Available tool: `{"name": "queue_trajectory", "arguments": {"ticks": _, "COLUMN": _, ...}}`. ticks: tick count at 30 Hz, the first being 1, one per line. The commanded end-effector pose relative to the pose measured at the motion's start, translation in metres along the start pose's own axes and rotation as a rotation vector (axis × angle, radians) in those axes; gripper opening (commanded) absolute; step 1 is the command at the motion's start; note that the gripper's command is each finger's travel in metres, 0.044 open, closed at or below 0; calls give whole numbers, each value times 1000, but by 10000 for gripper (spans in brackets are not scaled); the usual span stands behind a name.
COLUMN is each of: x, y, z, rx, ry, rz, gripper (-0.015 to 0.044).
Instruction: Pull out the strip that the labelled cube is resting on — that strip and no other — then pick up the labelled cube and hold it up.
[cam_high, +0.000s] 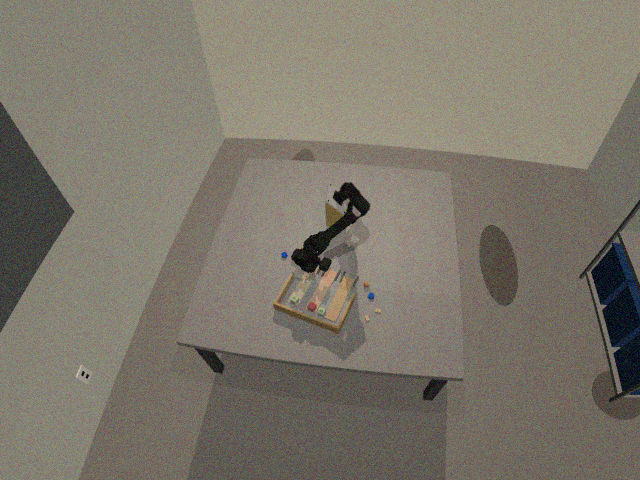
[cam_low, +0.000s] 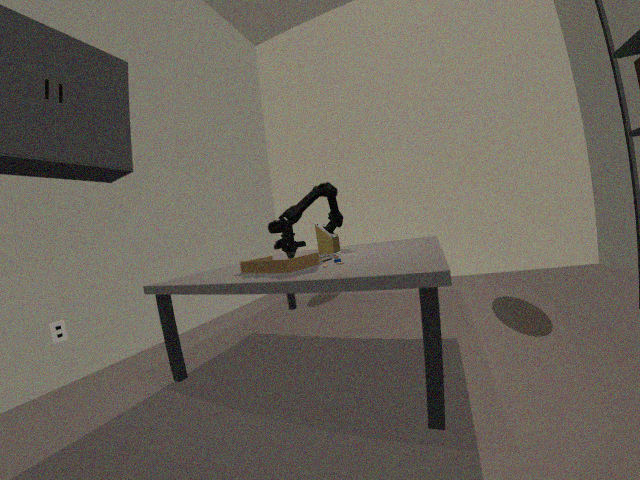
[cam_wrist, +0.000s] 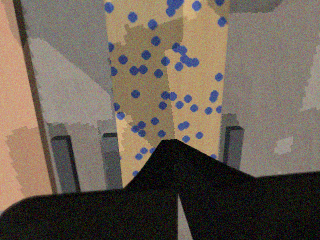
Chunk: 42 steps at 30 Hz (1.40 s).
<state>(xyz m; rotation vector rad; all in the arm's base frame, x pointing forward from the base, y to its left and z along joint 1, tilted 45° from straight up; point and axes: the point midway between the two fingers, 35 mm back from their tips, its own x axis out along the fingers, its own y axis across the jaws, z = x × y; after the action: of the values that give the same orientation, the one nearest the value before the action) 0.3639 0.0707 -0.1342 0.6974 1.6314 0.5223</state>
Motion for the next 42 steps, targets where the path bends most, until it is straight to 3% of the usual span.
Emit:
{"name": "queue_trajectory", "arguments": {"ticks": 1, "x": 4, "y": 1, "z": -13, "rx": 7, "ry": 18, "rz": -1, "gripper": 0}}
{"name": "queue_trajectory", "arguments": {"ticks": 42, "x": 4, "y": 0, "z": -74, "rx": 10, "ry": 21, "rz": -1, "gripper": 0}}
